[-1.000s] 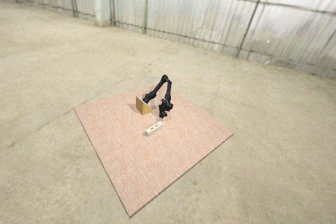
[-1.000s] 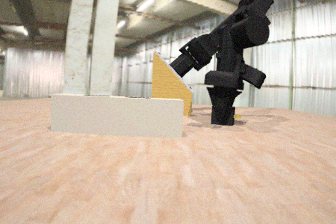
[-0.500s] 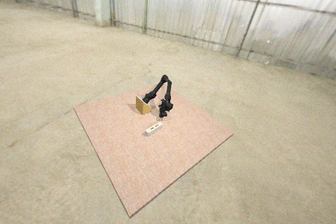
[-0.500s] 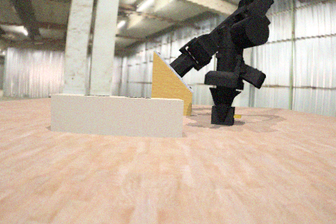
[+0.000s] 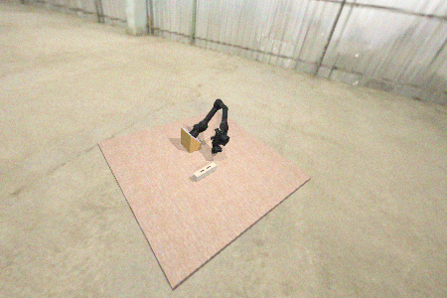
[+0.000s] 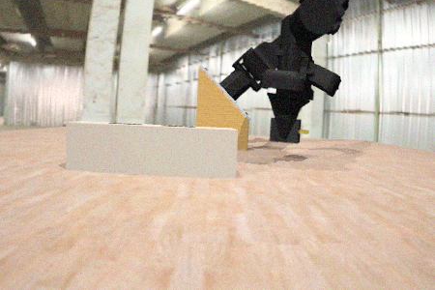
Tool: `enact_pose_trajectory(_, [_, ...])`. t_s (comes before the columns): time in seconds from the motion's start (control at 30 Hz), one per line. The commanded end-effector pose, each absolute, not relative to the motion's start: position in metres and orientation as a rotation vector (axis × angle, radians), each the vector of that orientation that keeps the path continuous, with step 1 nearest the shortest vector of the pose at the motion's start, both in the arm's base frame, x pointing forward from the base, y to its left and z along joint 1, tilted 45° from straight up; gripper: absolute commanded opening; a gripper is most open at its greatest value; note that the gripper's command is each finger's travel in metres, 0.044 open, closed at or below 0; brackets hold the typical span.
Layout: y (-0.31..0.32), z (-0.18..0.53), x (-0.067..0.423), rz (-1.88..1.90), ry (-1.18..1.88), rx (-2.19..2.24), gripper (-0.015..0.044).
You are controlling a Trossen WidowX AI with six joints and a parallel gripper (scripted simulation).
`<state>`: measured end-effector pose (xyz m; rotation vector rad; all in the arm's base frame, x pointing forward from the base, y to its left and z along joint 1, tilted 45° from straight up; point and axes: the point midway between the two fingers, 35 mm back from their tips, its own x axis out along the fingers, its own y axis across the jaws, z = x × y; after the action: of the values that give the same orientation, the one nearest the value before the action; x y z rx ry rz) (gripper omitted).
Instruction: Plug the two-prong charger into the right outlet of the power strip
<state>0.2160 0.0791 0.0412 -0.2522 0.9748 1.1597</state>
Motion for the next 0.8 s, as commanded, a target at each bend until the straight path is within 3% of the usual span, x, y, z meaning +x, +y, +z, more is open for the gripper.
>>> enact_pose_trajectory(0.0, [0.070, 0.050, 0.216, 1.156, 0.961, -0.260, 0.0000])
enact_pose_trajectory(0.77, [0.044, 0.039, 0.224, 1.096, 1.031, -0.171, 0.0000])
